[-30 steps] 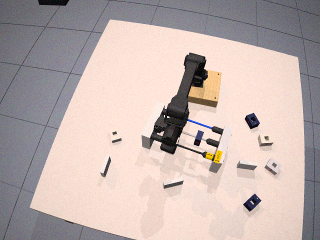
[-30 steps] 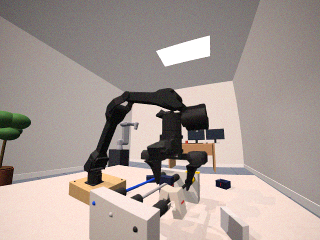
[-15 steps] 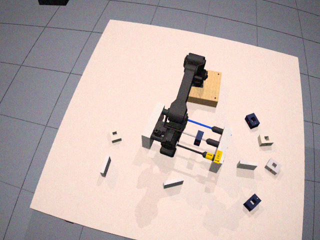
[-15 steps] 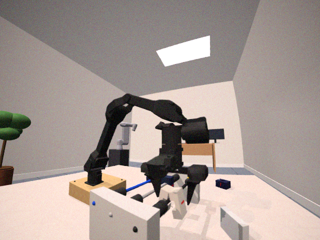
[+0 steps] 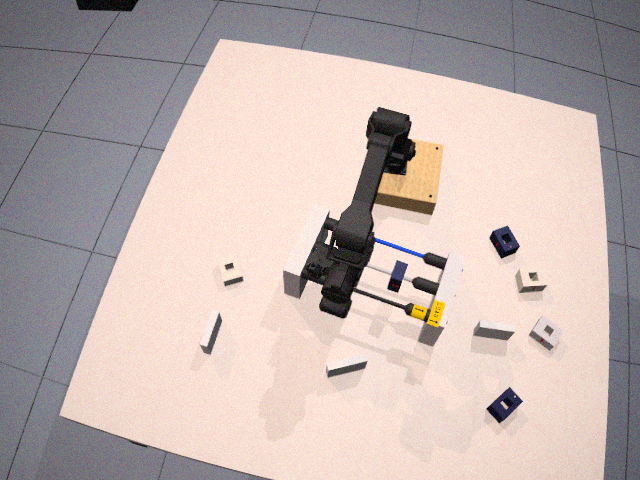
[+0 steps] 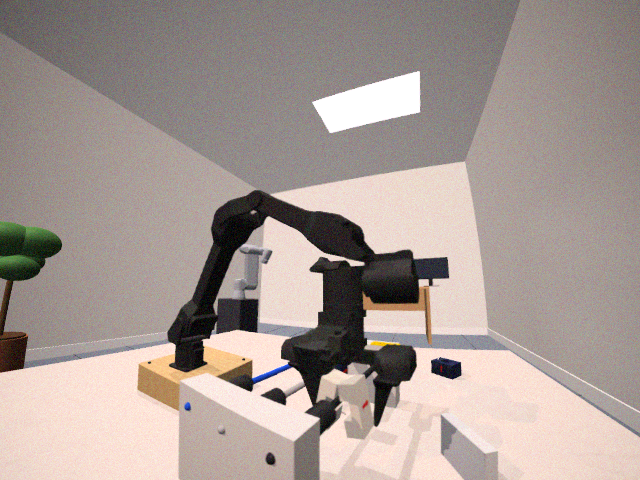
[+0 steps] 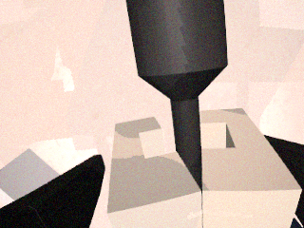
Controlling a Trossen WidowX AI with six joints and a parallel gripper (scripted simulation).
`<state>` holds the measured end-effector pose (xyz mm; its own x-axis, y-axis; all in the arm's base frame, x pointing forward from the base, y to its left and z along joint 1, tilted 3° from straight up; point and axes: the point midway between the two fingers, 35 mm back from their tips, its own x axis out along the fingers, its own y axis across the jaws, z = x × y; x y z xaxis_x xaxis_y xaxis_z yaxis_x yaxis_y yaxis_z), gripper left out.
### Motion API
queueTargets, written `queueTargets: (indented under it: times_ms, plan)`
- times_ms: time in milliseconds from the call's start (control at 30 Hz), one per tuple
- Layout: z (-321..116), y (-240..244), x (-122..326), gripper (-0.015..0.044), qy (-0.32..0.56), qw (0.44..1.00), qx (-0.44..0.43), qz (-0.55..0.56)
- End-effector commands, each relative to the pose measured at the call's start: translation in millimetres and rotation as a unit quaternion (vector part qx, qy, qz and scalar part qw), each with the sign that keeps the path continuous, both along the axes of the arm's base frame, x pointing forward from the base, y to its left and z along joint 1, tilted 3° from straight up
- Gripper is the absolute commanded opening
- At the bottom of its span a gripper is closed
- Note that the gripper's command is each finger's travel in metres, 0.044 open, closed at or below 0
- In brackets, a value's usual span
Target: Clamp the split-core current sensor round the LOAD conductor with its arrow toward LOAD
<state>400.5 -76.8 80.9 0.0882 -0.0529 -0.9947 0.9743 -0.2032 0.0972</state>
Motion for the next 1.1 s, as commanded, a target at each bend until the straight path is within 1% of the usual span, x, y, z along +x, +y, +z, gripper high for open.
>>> queueTargets:
  times_ms: [0, 200, 233, 967, 1067]
  plan:
    - [-9.8, 0.5, -1.2, 0.0440, 0.007, 1.000, 0.003, 0.002]
    - [-9.8, 0.5, -1.2, 0.0440, 0.007, 1.000, 0.003, 0.002]
    - [-5.2, 0.0, -0.6, 0.0433, 0.003, 1.000, 0.001, 0.000]
    - [-5.2, 0.0, -0.6, 0.0287, 0.003, 1.000, 0.001, 0.000]
    - [-5.2, 0.0, -0.6, 0.0208, 0.003, 1.000, 0.001, 0.000]
